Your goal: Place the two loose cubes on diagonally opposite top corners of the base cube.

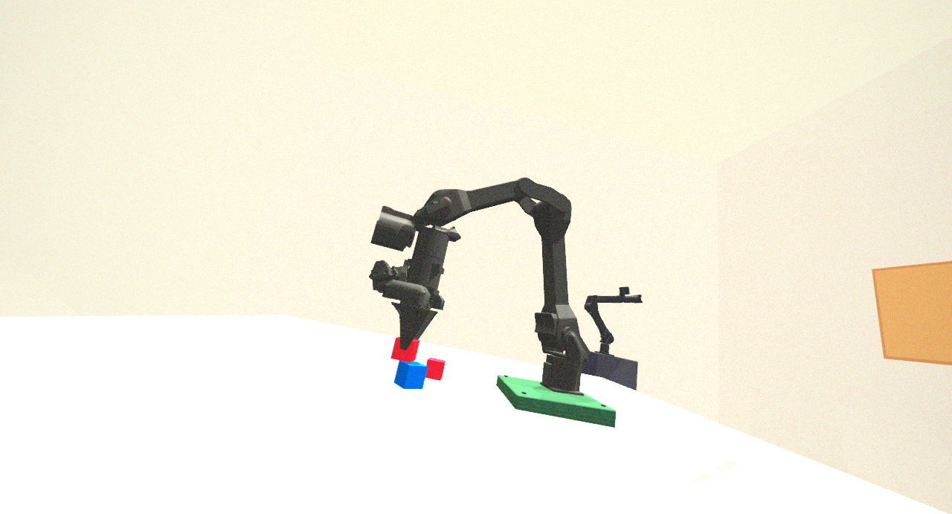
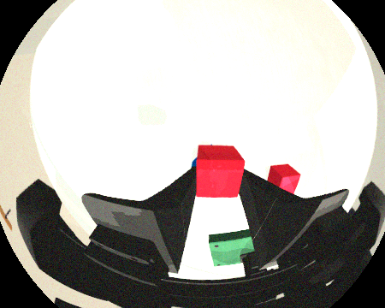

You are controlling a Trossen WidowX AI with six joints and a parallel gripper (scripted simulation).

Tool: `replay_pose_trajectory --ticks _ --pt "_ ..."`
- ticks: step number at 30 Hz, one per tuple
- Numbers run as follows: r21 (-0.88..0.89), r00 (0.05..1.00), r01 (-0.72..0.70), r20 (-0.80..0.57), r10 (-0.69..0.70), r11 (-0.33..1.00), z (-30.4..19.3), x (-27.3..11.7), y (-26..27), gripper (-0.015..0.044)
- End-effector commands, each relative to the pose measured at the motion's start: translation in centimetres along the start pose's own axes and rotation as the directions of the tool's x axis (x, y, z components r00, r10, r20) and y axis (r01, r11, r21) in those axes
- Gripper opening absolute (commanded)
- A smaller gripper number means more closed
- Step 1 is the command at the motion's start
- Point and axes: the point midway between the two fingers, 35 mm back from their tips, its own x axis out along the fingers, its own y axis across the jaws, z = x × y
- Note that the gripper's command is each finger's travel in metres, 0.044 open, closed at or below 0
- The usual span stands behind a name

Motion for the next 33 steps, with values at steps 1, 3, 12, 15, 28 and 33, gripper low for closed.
replay_pose_trajectory --ticks 1,3,12,15,28,33 --pt "0.002 1.0 -0.006 -0.001 0.006 1.0 0.0 0.1 0.1 0.0105" --pt "0.002 1.0 -0.006 -0.001 0.006 1.0 0.0 0.1 0.1 0.0105" --pt "0.002 1.0 -0.006 -0.001 0.006 1.0 0.0 0.1 0.1 0.0205" --pt "0.002 1.0 -0.004 -0.001 0.004 1.0 0.0 -0.1 0.1 0.0205" --pt "0.0 1.0 0.0 0.0 0.0 1.0 0.0 -2.0 0.0 0.0205" --pt "0.0 1.0 0.0 0.0 0.0 1.0 0.0 -2.6 0.0 0.0205"
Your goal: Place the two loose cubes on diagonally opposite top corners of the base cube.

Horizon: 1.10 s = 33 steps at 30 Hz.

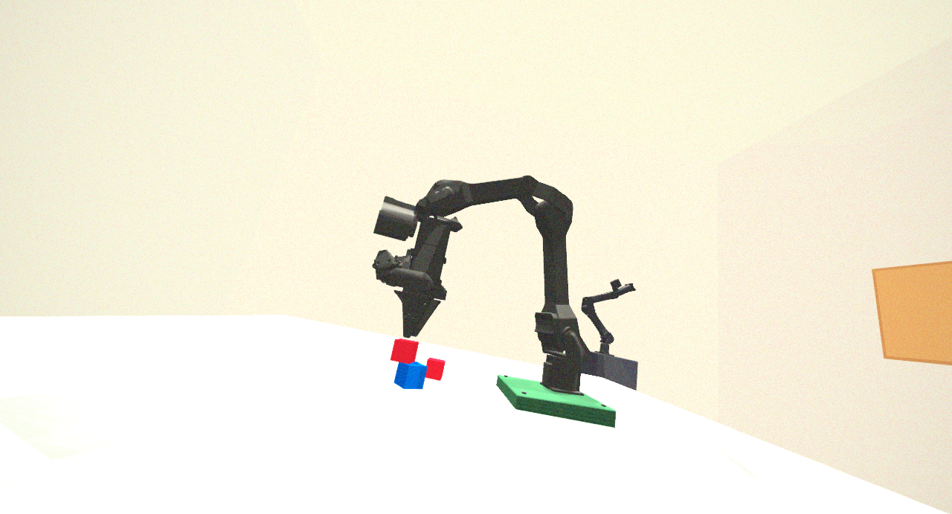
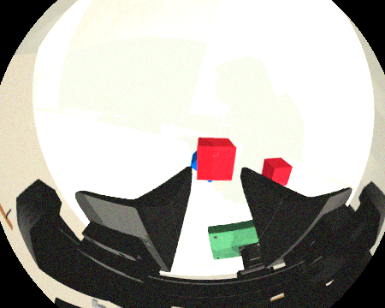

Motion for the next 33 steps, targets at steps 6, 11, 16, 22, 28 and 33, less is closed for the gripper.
replay_pose_trajectory --ticks 6,11,16,22,28,33 --pt "0.0 1.0 -0.005 0.01 0.005 1.0 0.1 -1.1 0.0 0.0205" --pt "-0.008 1.0 -0.002 0.005 0.002 1.0 0.1 -0.9 0.0 0.0231" --pt "-0.204 1.0 -0.001 0.005 0.002 0.979 -0.1 -1.5 -1.5 0.0265" --pt "-0.461 1.0 0.001 0.005 0.002 0.887 -0.5 -2.2 -3.4 0.0265" --pt "-0.684 1.0 0.002 0.005 0.001 0.729 -1.0 -3.0 -5.2 0.0265" --pt "-0.832 1.0 0.004 0.005 0.001 0.555 -1.6 -3.6 -6.7 0.0265"
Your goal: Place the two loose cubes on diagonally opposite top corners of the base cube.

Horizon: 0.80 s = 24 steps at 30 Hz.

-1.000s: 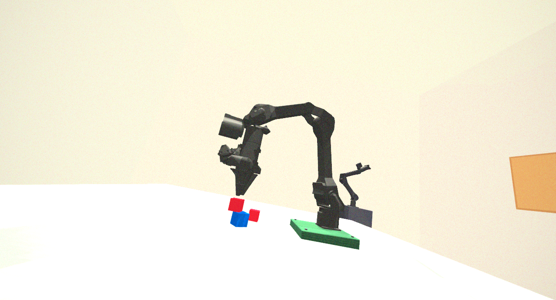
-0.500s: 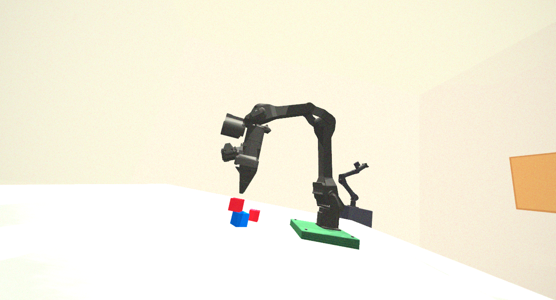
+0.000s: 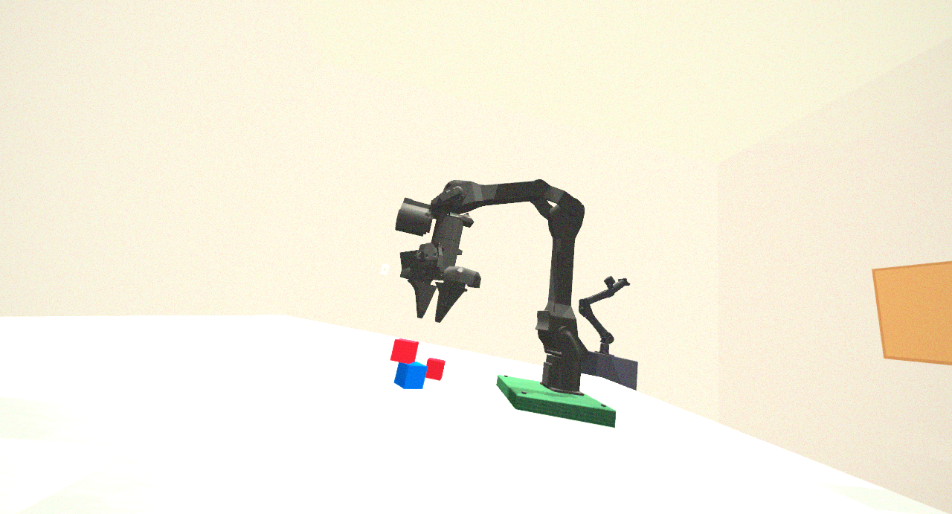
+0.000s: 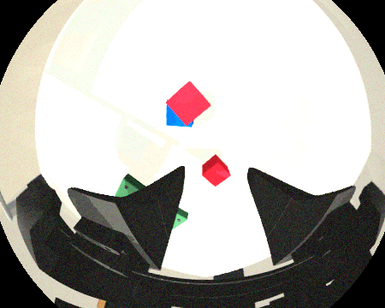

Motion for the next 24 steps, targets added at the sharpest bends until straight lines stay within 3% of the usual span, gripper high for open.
replay_pose_trajectory --ticks 1,14,21,24 --pt "-0.166 1.0 0.0 0.008 0.002 0.986 -1.2 -0.6 -0.3 0.0265" --pt "-0.684 1.0 0.005 0.008 0.001 0.729 -5.0 -1.9 -1.1 0.0265" --pt "-0.705 1.0 0.005 0.008 0.001 0.709 -5.2 -1.9 -1.1 0.0265" --pt "-0.701 1.0 0.006 0.009 0.001 0.713 -5.0 -0.1 -1.2 0.0265"
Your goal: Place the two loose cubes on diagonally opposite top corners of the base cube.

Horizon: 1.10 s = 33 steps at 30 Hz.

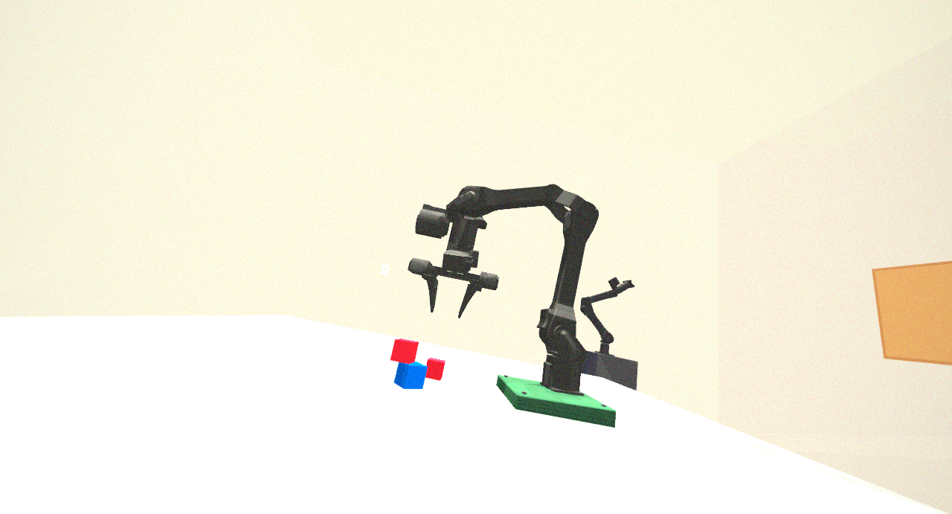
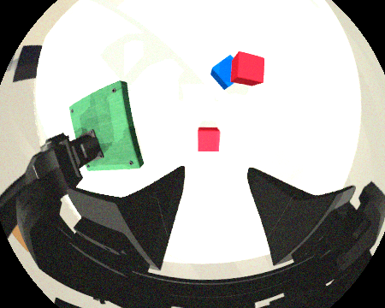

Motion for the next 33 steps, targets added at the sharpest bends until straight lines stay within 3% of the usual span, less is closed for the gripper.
replay_pose_trajectory --ticks 1,6,33 --pt "-0.004 1.0 -0.002 0.007 0.002 1.0 0.1 2.1 0.0 0.0265" --pt "-0.011 1.0 -0.003 0.005 0.003 1.0 0.1 5.4 0.2 0.0265" --pt "-0.011 1.0 -0.003 0.005 0.003 1.0 0.1 9.4 0.2 0.0265"
